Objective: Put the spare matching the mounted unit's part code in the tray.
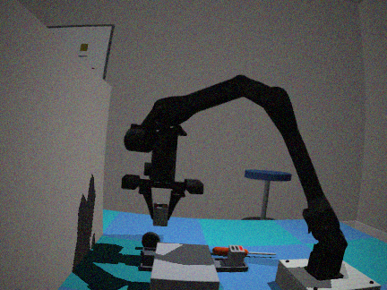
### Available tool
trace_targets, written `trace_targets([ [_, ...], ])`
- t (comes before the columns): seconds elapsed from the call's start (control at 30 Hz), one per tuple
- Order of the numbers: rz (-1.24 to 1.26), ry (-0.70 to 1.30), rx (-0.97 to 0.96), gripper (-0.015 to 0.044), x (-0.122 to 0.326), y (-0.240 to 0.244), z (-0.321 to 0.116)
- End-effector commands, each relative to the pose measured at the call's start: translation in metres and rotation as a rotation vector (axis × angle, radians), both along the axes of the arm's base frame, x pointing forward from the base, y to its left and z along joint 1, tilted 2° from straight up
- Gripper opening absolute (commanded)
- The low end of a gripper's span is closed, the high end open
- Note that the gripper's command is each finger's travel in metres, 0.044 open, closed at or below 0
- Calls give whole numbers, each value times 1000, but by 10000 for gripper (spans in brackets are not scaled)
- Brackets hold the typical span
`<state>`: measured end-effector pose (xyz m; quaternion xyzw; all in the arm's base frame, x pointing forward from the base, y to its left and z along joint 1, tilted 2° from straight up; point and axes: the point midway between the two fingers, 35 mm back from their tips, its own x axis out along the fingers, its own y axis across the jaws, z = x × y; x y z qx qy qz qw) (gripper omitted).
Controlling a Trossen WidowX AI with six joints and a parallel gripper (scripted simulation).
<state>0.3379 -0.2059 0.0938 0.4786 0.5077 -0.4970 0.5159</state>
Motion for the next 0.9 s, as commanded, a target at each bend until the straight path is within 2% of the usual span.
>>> trace_targets([
  [0.0, -2, 0, -1, 0, 0, 0, -4],
  [0.87, -2, 0, -1, 0, 0, -1, -25],
])
